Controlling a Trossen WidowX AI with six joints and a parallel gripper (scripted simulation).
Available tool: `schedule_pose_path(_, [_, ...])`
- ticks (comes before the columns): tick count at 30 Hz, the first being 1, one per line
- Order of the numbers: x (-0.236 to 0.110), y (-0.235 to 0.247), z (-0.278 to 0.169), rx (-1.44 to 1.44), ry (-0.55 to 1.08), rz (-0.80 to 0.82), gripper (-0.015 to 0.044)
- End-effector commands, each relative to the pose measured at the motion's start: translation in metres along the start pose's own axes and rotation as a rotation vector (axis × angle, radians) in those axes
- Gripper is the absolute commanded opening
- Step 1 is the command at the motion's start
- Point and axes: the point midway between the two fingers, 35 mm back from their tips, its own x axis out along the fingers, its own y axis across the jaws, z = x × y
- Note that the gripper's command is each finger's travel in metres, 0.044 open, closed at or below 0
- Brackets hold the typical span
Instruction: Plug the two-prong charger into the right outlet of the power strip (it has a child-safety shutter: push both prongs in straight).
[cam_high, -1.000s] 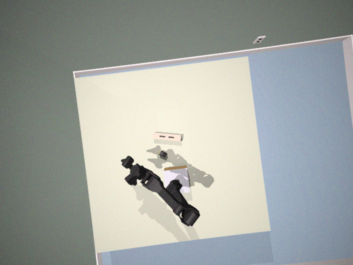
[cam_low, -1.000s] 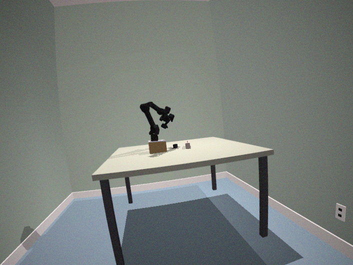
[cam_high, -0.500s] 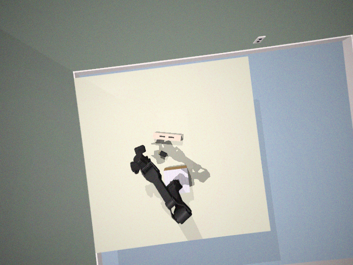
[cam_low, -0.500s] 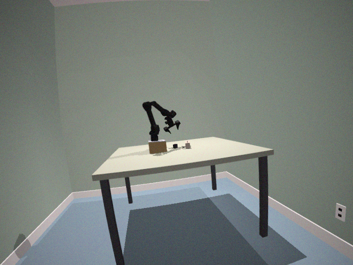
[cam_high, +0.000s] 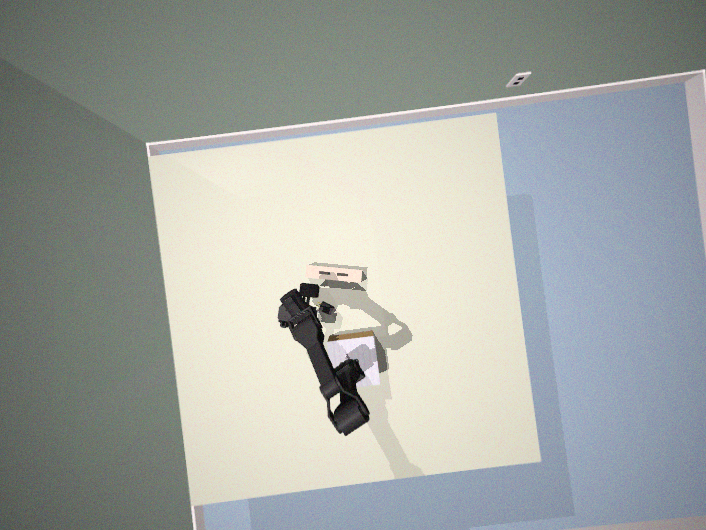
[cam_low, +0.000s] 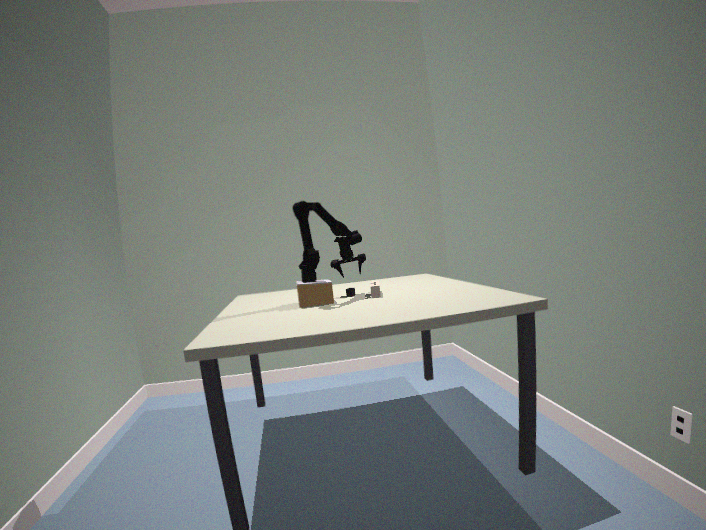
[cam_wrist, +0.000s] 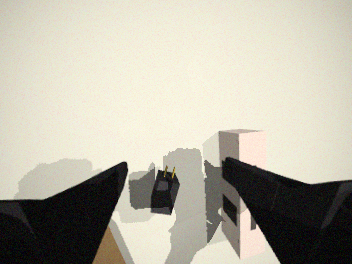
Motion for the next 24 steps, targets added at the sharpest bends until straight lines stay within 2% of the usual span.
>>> schedule_pose_path(1, [0.006,-0.002,-0.022,0.111,0.096,0.029,0.044])
schedule_pose_path(9, [0.014,0.005,-0.065,0.3,0.282,0.095,0.044])
schedule_pose_path(24, [0.025,0.008,-0.069,0.304,0.286,0.096,0.044])
